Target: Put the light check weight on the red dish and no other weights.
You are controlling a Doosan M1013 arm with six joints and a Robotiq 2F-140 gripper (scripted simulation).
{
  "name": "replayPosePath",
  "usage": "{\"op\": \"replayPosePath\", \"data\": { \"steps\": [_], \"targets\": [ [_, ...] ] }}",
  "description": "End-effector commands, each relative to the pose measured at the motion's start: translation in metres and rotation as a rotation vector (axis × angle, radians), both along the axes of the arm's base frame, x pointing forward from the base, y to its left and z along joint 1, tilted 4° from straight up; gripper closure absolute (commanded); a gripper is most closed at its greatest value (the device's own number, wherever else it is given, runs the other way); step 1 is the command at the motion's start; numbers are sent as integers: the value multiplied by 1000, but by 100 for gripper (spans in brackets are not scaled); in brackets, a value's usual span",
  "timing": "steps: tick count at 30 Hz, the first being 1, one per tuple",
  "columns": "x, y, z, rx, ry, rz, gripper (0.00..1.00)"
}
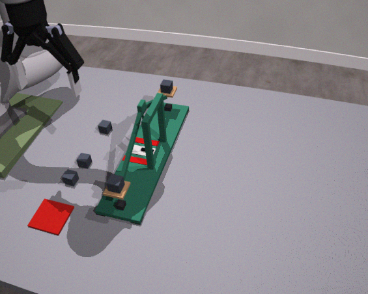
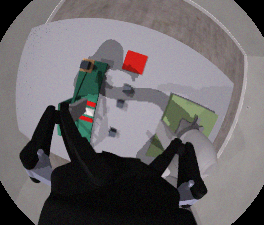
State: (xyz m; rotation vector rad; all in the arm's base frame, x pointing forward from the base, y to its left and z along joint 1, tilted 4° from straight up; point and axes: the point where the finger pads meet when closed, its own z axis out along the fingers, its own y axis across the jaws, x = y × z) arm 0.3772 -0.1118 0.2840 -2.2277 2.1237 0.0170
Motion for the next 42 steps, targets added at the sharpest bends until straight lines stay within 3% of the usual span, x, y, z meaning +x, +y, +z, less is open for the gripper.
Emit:
{"op": "replayPosePath", "data": {
  "steps": [1,32,42],
  "targets": [
    [0,0,0,0,0,0,0],
    [0,-1,0,0,0,0,0],
    [2,-33,-2,0,0,0,0]
  ]
}}
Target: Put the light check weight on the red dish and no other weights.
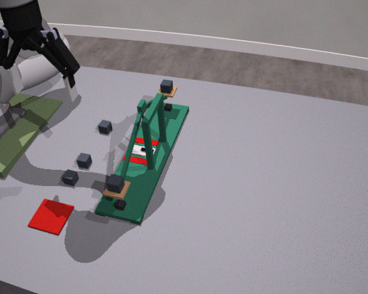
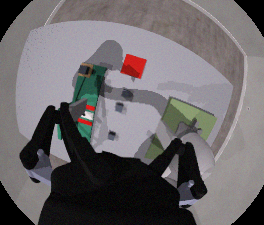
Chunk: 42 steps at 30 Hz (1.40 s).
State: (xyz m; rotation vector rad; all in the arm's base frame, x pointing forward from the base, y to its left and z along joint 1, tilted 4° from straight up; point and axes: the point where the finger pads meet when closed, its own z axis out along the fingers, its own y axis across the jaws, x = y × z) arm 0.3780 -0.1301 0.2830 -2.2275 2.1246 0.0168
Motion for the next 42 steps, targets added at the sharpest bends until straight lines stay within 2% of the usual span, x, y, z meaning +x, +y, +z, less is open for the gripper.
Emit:
{"op": "replayPosePath", "data": {
  "steps": [1,12,21,22,24,26,27,29,30,32,33,35,36,40,41,42],
  "targets": [
    [1,-19,-1,1,0,1,0],
    [3,-56,-3,1,0,1,0],
    [5,-61,-4,1,0,1,0],
    [13,-62,-7,1,0,1,0],
    [58,-64,-24,1,0,1,0],
    [58,-64,-24,1,0,1,0],
    [90,-63,-38,1,0,1,0],
    [90,-63,-38,1,0,1,0],
    [118,-59,-53,1,0,1,0],
    [121,-59,-54,1,0,1,0],
    [146,-55,-68,1,0,1,0],
    [148,-55,-69,1,0,1,0],
    [166,-51,-80,1,0,0,0],
    [176,-48,-86,1,0,0,0],
    [176,-48,-86,1,0,0,65],
    [176,-48,-86,1,0,0,65]
  ]
}}
